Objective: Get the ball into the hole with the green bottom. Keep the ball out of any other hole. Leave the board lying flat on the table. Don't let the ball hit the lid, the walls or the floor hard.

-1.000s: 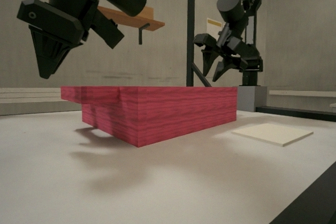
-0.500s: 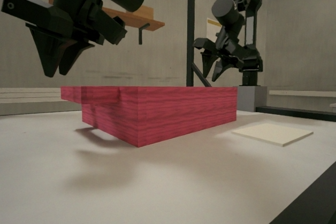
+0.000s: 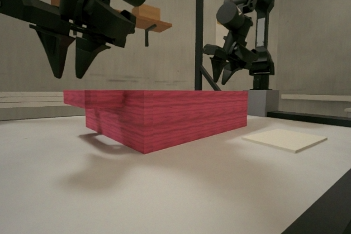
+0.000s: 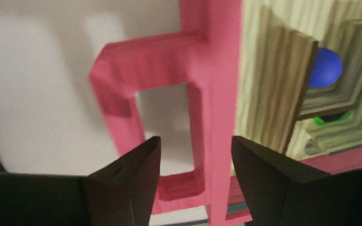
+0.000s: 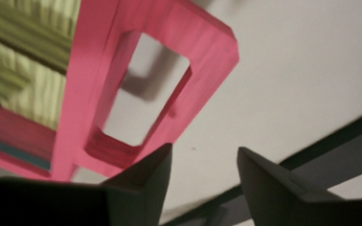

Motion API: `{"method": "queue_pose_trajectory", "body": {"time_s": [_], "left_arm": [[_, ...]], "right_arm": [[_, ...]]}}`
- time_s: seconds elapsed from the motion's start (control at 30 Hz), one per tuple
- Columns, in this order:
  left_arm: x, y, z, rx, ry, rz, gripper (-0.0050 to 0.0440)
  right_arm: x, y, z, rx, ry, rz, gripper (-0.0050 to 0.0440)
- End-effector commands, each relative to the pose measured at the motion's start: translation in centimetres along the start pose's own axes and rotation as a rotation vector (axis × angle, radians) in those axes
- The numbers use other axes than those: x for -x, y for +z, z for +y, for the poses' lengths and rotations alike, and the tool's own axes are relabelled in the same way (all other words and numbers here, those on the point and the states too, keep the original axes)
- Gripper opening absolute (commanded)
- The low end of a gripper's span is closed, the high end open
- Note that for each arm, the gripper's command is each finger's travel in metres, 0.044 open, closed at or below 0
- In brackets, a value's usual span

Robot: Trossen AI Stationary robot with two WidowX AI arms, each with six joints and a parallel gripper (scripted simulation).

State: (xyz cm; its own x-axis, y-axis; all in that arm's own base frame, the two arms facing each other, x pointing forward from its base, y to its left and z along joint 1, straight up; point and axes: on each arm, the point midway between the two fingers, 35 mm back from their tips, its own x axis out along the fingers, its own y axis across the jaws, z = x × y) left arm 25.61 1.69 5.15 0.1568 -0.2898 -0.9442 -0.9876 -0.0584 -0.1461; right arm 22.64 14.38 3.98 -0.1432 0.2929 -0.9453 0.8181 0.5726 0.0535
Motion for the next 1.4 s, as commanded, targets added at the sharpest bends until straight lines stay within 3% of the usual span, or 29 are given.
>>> {"method": "queue_pose_trajectory", "body": {"time_s": [0.0,0.1,0.23,0.33,0.47,1.37], "left_arm": [[0.4,-0.8,0.8,0.03,0.014,-0.005,0.0183],[0.4,-1.3,1.6,0.062,0.044,-0.006,0.0183],[0.8,-1.3,0.9,0.06,0.026,-0.009,0.0183],[0.4,-1.9,2.7,0.099,0.079,-0.008,0.0183],[0.5,-2.2,3.2,0.126,0.099,-0.015,0.0183],[-3.2,-2.1,3.5,0.125,0.107,-0.009,0.0183]], "right_arm": [[0.4,-0.1,0.4,-0.121,0.037,-0.026,0.0183],[0.6,-0.1,0.8,-0.238,0.062,-0.037,0.0183],[0.6,-0.1,0.9,-0.256,0.066,-0.038,0.0183],[0.8,-0.1,1.4,-0.378,0.097,-0.043,0.0183],[0.9,-0.1,1.6,-0.472,0.113,-0.046,0.0183],[0.7,-0.1,1.5,-0.451,0.104,-0.045,0.0183]]}}
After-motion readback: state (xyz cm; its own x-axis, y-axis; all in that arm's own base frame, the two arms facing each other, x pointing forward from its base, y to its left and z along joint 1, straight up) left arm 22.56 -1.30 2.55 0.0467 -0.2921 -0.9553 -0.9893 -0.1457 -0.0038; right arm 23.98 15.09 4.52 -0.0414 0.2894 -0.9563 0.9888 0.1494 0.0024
